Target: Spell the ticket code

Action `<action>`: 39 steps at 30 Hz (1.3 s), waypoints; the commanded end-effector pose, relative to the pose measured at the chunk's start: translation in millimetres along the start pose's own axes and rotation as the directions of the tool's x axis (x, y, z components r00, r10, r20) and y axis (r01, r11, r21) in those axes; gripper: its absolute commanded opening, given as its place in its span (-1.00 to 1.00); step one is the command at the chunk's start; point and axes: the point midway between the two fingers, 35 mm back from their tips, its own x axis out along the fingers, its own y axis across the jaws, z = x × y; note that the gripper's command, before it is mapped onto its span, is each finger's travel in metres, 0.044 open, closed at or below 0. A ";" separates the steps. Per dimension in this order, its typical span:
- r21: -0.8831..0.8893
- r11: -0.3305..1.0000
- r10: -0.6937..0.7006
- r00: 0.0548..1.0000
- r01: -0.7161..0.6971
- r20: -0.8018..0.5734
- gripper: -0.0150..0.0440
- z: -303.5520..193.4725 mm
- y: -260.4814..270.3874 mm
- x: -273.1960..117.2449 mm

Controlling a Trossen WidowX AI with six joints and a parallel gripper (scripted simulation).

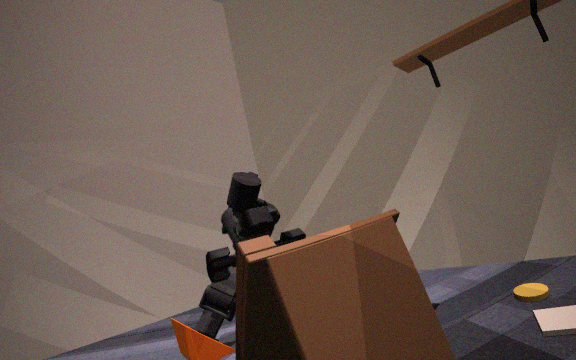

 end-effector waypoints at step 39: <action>0.052 0.999 0.024 0.783 0.010 -0.622 -0.49 25.4 37.7 16.7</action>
